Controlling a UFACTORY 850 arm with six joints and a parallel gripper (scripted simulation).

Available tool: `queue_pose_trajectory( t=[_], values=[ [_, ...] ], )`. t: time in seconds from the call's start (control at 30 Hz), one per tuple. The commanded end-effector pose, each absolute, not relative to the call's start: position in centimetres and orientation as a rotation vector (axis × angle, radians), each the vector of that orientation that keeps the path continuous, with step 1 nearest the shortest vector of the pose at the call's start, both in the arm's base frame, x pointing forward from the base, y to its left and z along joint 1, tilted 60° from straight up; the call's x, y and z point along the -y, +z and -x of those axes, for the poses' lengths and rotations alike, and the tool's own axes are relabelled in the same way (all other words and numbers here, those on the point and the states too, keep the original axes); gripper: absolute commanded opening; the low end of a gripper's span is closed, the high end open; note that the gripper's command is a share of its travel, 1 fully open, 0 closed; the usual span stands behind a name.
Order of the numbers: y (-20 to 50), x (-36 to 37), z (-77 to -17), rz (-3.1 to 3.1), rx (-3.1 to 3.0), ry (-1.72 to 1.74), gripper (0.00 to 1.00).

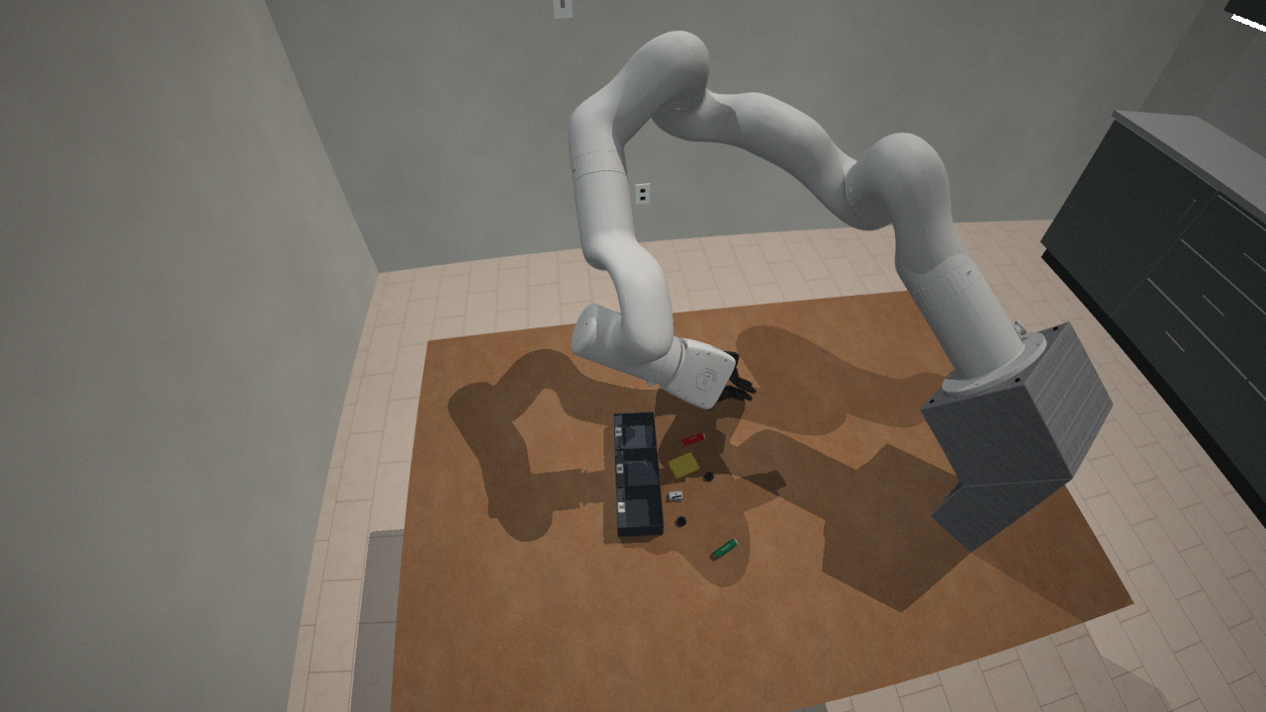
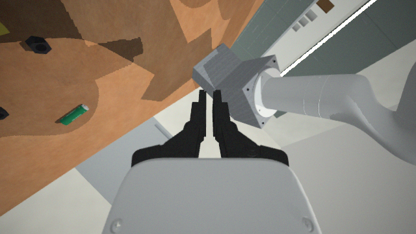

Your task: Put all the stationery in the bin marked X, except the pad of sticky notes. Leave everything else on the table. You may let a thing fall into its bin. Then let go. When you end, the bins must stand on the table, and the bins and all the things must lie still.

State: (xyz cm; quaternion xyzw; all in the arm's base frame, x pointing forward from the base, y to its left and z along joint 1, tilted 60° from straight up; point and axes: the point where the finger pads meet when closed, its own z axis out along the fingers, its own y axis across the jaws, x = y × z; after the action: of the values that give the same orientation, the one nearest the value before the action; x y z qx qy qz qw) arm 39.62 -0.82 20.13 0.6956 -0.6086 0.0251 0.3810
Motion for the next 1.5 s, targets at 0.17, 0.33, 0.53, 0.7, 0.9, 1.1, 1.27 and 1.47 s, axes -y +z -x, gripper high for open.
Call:
queue_pose_trajectory(
  t=[0.17, 0.33, 0.53, 0.7, 0.9, 1.1, 1.27, 1.47],
  values=[
    [19.6, 0.6, -41.0, -1.935, 1.224, 0.228, 0.07],
    [19.4, 0.1, -41.8, -1.995, 1.067, 0.296, 0.07],
    [19.1, -0.6, -42.7, -2.057, 0.869, 0.375, 0.07],
    [18.9, -1.6, -43.6, -2.101, 0.688, 0.443, 0.07],
    [18.4, -4.1, -45.2, -2.139, 0.481, 0.512, 0.07],
    [18.0, -5.7, -45.9, -2.163, 0.274, 0.576, 0.07],
    [17.6, -7.6, -46.4, -2.173, 0.080, 0.632, 0.07],
    [17.2, -9.6, -46.8, -2.170, -0.123, 0.687, 0.07]
  ],
)
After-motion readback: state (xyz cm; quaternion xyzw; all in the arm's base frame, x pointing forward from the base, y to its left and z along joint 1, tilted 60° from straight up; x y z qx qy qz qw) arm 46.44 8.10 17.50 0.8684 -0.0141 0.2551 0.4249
